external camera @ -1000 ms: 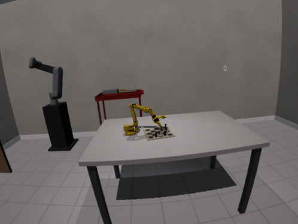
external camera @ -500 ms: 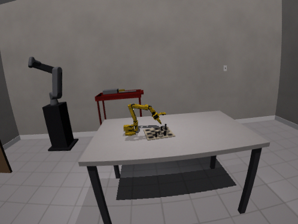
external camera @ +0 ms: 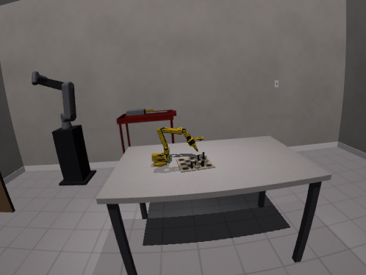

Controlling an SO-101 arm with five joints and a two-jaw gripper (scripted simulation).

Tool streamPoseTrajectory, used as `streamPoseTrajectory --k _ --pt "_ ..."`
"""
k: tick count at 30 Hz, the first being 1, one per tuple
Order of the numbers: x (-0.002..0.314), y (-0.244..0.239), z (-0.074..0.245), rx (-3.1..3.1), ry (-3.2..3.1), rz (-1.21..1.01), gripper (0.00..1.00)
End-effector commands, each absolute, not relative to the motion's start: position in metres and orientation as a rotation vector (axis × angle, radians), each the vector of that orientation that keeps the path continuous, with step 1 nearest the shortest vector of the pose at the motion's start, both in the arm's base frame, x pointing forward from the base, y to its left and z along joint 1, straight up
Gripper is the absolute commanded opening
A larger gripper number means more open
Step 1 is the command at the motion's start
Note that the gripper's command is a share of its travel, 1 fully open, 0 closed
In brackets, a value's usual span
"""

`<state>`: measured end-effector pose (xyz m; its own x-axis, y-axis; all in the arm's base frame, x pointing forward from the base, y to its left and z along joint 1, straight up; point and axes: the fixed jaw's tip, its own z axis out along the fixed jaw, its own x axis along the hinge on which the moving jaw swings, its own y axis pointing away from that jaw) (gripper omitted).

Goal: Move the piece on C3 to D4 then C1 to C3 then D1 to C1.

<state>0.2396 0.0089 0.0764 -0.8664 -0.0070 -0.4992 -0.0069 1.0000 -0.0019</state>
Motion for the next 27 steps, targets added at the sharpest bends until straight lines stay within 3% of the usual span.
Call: streamPoseTrajectory --k 1,27 --pt "0.2416 0.0115 0.0838 -0.014 2.592 0.007 0.12" --pt "0.2412 0.0033 0.0841 -0.237 2.583 -0.08 0.12"
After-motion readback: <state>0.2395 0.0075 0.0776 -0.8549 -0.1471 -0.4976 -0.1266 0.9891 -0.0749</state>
